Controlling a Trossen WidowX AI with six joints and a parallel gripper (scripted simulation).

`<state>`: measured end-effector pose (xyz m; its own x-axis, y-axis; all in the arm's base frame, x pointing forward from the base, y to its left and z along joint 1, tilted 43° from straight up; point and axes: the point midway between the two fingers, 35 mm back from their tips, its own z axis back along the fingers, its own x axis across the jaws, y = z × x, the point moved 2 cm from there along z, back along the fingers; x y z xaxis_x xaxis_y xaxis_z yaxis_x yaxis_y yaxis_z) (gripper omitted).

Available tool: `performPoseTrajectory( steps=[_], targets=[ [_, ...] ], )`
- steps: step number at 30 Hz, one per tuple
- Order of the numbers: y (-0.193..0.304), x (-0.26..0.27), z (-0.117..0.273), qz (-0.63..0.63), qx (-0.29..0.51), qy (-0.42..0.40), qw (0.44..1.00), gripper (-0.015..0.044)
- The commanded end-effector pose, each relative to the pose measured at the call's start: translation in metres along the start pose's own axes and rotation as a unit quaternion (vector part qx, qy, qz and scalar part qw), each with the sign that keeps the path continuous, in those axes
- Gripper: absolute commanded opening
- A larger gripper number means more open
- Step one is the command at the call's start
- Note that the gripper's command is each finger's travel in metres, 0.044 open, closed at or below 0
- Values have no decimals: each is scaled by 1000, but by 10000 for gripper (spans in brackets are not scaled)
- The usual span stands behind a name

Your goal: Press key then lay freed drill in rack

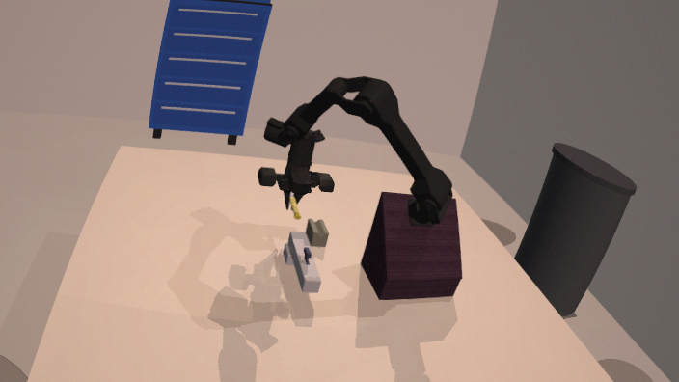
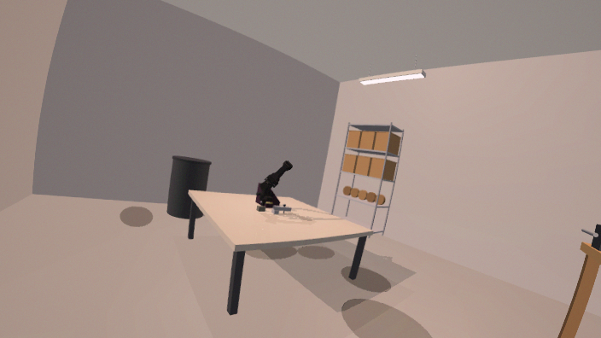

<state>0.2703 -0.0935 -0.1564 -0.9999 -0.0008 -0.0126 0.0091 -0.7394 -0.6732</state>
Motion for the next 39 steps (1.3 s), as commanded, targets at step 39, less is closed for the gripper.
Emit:
performPoseTrajectory(
  steps=[39],
  targets=[
    [12, 65, -5, 1, 3, -1, 1000, 0]
  ],
)
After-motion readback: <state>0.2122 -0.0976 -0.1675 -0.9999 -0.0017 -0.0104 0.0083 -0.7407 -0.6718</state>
